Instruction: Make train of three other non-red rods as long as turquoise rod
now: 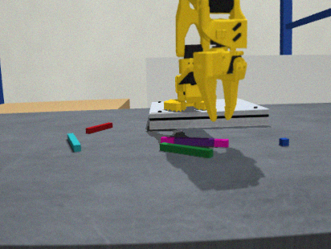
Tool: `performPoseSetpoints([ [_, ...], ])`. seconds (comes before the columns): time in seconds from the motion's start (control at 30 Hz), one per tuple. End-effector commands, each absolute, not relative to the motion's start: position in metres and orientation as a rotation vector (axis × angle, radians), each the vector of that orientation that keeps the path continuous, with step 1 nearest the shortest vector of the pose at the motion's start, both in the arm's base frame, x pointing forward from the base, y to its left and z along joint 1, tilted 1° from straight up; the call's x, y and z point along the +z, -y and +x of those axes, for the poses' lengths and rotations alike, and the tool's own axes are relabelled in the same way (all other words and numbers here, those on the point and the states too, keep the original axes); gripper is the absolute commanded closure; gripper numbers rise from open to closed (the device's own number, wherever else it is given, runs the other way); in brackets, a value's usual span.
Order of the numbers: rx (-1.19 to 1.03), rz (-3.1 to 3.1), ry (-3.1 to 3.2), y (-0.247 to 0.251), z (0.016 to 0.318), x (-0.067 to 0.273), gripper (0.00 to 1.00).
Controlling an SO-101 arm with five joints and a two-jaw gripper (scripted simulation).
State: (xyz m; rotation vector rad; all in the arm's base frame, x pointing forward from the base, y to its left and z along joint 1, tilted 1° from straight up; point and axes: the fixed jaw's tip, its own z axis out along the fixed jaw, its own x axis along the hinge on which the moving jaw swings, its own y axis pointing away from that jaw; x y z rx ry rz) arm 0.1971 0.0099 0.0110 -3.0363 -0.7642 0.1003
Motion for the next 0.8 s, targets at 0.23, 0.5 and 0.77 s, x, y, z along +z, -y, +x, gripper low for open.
performPoseSetpoints([
  [0.23,0.067,-2.887,1.202,-0.0102,0.2024,0.0165,0.84],
  [0.5,0.064,-2.750,1.479,-0.0113,0.2036,0.0175,0.83],
  [0.77,0.062,-2.665,1.624,-0.0120,0.2042,0.0180,0.82],
])
